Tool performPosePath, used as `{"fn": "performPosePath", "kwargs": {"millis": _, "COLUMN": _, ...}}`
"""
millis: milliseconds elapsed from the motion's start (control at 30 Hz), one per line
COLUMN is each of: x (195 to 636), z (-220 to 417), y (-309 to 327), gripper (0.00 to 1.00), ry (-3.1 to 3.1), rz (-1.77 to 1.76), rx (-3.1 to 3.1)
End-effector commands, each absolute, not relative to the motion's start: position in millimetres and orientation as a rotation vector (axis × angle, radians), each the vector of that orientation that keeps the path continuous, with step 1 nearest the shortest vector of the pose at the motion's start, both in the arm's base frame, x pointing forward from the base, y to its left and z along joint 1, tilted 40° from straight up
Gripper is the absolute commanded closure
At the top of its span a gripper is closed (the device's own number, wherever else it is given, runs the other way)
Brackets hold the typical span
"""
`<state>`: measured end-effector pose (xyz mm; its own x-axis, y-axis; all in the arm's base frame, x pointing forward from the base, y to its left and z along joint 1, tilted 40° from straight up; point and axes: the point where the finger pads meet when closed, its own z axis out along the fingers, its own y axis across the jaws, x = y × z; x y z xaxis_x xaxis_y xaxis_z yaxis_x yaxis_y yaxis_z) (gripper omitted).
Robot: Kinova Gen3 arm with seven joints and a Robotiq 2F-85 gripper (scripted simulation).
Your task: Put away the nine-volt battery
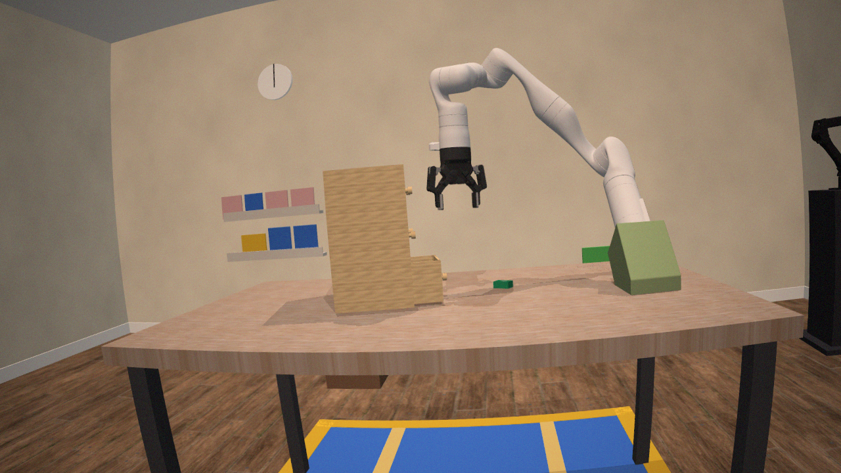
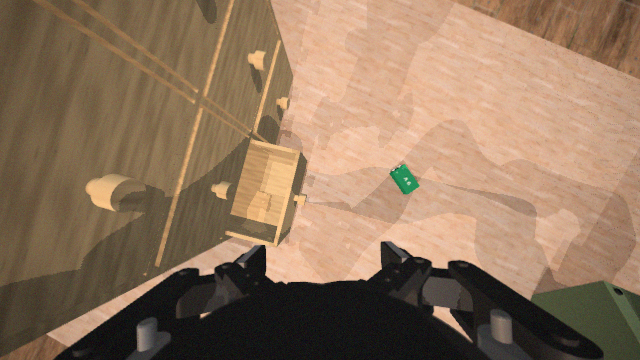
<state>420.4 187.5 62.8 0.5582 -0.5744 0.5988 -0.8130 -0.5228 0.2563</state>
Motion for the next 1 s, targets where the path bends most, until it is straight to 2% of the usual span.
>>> {"fn": "performPosePath", "kwargs": {"millis": 0, "x": 423.2, "z": 62.2, "y": 186.5, "gripper": 0.00, "ry": -1.056, "rz": 0.595, "rx": 2.294}}
{"fn": "performPosePath", "kwargs": {"millis": 967, "x": 439.3, "z": 49.5, "y": 182.0, "gripper": 0.00, "ry": -0.580, "rz": 0.438, "rx": 2.413}}
